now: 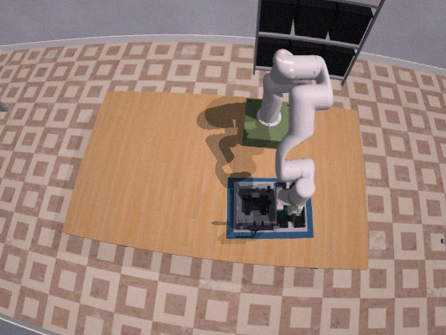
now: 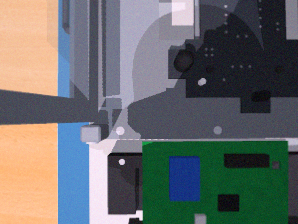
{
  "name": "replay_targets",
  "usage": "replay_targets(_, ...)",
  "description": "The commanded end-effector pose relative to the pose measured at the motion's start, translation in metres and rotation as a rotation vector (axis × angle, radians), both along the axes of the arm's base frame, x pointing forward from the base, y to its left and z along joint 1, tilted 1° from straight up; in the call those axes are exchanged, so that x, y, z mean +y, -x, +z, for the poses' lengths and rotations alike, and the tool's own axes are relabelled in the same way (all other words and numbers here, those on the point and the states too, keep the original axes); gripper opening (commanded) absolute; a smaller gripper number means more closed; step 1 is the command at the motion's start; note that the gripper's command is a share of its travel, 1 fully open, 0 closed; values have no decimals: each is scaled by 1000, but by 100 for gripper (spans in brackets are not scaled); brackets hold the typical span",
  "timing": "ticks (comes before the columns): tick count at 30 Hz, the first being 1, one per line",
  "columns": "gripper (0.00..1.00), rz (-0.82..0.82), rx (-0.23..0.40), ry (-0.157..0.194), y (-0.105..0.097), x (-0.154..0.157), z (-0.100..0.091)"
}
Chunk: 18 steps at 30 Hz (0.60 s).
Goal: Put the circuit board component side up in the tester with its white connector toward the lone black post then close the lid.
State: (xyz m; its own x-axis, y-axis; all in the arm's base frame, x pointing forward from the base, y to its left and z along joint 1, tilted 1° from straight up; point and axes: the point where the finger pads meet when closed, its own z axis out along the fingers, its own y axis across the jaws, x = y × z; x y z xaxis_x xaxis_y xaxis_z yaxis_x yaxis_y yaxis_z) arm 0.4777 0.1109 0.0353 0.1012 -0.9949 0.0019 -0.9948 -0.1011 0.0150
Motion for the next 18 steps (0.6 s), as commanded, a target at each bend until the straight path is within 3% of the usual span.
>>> replay_targets(1, 79, 0, -4, -1, 0, -11, 2)
replay_targets(18, 79, 0, -4, -2, 7, -63, 6)
